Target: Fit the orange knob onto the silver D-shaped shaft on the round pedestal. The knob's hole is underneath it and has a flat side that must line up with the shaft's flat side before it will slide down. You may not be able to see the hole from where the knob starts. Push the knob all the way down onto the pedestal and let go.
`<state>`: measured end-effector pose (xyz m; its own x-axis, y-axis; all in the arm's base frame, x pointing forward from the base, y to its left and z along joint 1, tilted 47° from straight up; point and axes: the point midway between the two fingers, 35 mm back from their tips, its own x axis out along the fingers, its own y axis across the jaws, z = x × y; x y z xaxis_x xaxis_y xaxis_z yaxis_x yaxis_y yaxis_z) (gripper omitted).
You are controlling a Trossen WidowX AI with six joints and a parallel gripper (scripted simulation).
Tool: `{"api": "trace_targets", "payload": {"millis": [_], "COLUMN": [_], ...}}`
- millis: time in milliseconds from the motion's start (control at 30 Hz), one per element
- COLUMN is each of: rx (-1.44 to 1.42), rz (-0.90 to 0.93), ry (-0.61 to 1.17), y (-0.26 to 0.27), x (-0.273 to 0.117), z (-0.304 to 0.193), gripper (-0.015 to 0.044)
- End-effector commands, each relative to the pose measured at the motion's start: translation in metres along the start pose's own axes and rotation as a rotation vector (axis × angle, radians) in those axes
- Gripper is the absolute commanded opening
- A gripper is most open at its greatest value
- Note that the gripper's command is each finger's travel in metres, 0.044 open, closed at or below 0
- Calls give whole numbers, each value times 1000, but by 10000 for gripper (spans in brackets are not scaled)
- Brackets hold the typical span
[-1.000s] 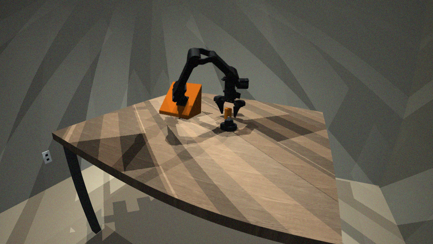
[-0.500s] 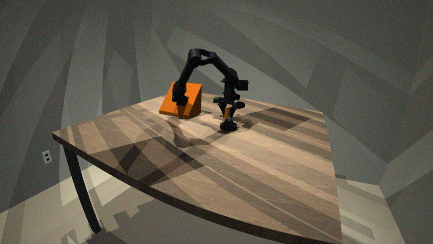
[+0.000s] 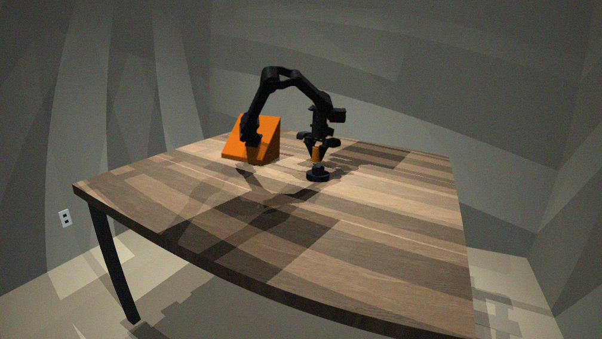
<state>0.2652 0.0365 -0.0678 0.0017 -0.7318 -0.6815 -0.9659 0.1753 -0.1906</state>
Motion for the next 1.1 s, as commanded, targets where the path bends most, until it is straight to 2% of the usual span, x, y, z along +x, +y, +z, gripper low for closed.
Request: {"api": "trace_targets", "payload": {"millis": [0,467,733,1067], "rx": [6,7,5,2], "rz": [-12,-13,-42,-263], "ry": [-19,-15,-13,-13], "y": [-4,7,8,13], "x": [-27,-121,-125,-143], "z": [6,0,0,8], "gripper": [0,0,0,0]}}
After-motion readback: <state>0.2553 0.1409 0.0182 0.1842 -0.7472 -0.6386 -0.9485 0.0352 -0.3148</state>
